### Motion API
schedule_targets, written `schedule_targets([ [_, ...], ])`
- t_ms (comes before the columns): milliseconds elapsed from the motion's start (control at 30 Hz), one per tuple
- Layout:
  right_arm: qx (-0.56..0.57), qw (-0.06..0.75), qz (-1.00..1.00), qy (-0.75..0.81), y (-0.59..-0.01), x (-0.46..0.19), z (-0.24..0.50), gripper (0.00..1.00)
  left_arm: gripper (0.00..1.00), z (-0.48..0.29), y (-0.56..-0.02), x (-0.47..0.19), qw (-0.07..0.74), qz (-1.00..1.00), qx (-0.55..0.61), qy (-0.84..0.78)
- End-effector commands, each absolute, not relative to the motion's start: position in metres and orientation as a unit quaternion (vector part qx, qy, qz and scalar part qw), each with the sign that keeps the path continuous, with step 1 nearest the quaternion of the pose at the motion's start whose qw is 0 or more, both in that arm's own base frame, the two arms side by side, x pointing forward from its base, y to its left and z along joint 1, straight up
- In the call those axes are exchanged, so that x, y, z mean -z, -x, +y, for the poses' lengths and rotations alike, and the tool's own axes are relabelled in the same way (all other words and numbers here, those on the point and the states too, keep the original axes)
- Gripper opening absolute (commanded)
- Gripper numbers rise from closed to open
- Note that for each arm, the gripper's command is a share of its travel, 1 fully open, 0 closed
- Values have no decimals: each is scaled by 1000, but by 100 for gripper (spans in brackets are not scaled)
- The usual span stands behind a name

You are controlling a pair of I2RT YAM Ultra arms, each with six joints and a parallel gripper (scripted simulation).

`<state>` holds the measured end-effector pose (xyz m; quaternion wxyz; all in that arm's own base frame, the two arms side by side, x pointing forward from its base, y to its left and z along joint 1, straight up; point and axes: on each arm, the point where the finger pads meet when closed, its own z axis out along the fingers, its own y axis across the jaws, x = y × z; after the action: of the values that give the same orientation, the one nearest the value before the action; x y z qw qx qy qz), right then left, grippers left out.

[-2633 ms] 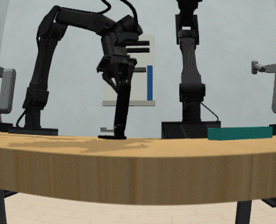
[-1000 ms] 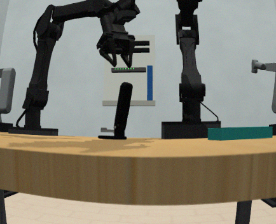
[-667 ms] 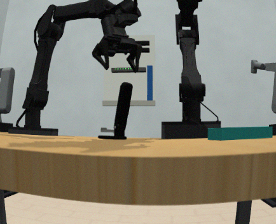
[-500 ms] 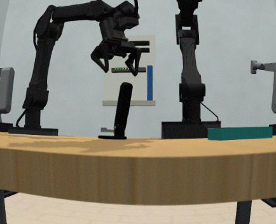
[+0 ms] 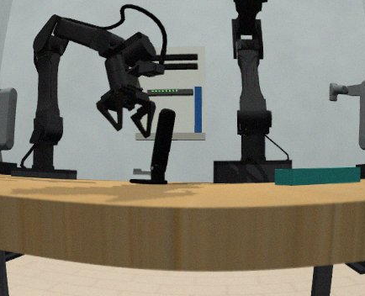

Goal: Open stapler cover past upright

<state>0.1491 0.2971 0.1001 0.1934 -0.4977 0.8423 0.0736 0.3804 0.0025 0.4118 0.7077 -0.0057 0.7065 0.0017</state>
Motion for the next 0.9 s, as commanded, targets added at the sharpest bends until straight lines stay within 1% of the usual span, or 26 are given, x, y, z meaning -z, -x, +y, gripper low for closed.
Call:
schedule_targets([
  [0, -106, 227, 812, 526, -151, -108, 307, 100, 57, 3, -381, -411, 711, 703, -1, 1],
  [267, -99, 212, 804, 547, -140, -88, 286, 100, 57, 3, -381, -411, 711, 703, -1, 1],
  [867, -96, 214, 803, 548, -141, -89, 289, 100, 57, 3, -381, -411, 711, 703, -1, 1],
])
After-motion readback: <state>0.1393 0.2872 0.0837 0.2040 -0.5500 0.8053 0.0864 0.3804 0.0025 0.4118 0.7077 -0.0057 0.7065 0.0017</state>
